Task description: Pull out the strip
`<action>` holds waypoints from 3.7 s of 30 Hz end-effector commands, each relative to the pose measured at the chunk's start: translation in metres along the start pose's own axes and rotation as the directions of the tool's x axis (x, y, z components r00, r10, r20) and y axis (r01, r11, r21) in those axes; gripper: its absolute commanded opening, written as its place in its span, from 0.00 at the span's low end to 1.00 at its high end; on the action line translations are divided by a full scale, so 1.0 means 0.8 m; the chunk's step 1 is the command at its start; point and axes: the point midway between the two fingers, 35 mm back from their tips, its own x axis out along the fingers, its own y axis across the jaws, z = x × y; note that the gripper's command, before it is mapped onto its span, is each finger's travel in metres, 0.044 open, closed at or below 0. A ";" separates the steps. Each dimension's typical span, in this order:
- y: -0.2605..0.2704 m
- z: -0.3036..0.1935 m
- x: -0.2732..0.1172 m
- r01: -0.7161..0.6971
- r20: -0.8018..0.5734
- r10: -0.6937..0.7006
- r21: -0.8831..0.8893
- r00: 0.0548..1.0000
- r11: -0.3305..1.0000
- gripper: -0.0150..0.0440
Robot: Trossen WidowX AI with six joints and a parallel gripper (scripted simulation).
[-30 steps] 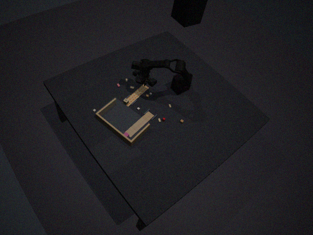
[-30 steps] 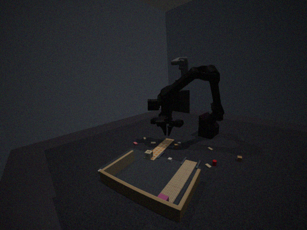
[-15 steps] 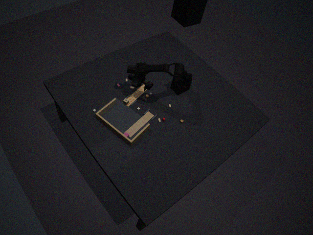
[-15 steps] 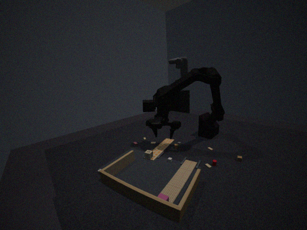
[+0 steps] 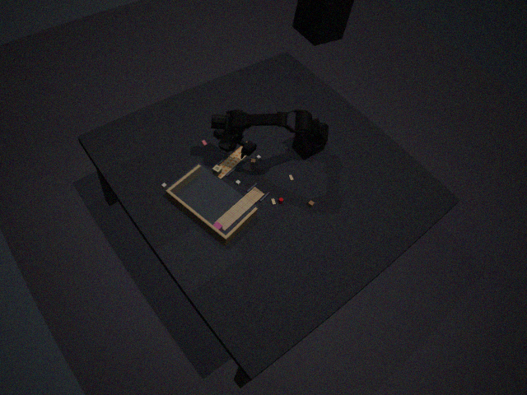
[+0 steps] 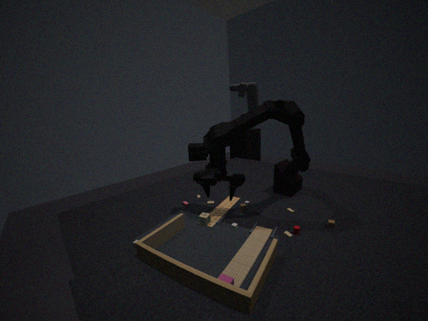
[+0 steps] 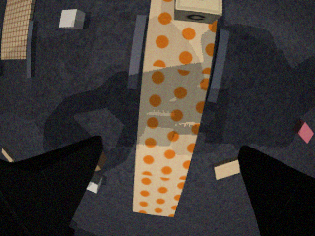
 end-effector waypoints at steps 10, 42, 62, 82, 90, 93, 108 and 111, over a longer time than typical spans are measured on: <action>-0.005 0.055 -0.007 -0.002 0.006 0.002 0.001 1.000 1.000 1.00; -0.014 0.127 0.008 -0.002 0.008 0.002 -0.001 1.000 1.000 0.68; -0.013 0.126 0.049 -0.004 0.009 0.004 -0.001 1.000 1.000 0.68; -0.014 0.128 0.051 0.003 0.009 -0.003 -0.010 1.000 1.000 0.43; -0.008 0.117 0.040 0.002 0.008 -0.002 -0.008 1.000 1.000 0.25; -0.002 0.107 0.031 0.001 0.008 -0.001 -0.006 1.000 1.000 0.25; 0.025 0.063 -0.002 -0.004 0.006 0.004 0.001 1.000 1.000 0.25; 0.026 0.061 -0.002 -0.004 0.006 0.004 0.001 1.000 1.000 0.25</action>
